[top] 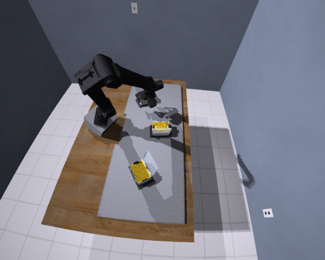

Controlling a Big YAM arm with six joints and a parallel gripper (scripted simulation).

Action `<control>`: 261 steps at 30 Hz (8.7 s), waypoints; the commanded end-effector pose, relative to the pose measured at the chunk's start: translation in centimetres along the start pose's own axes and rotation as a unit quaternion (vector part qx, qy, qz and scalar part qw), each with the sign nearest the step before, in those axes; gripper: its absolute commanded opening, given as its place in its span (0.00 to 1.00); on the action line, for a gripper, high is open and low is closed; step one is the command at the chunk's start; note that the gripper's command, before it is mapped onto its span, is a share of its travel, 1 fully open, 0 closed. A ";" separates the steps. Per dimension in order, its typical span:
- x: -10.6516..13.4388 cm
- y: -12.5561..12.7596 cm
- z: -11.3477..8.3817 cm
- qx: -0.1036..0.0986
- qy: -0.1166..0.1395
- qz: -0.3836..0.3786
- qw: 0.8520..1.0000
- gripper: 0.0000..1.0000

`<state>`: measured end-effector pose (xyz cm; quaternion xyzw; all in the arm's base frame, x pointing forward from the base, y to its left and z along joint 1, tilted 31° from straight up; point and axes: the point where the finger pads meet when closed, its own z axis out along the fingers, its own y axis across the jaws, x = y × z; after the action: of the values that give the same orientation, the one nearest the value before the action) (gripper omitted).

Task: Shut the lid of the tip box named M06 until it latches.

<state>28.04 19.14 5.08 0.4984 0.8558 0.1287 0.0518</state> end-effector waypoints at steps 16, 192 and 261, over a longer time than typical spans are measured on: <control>4.7 2.3 -8.9 -0.024 0.005 0.010 1.000 1.00; 24.7 5.8 -0.3 0.244 -0.038 -0.959 0.139 0.00; 22.0 5.2 3.3 0.250 -0.005 -0.968 0.013 0.00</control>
<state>21.96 40.04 3.22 -0.8062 0.5267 -0.2694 -0.0101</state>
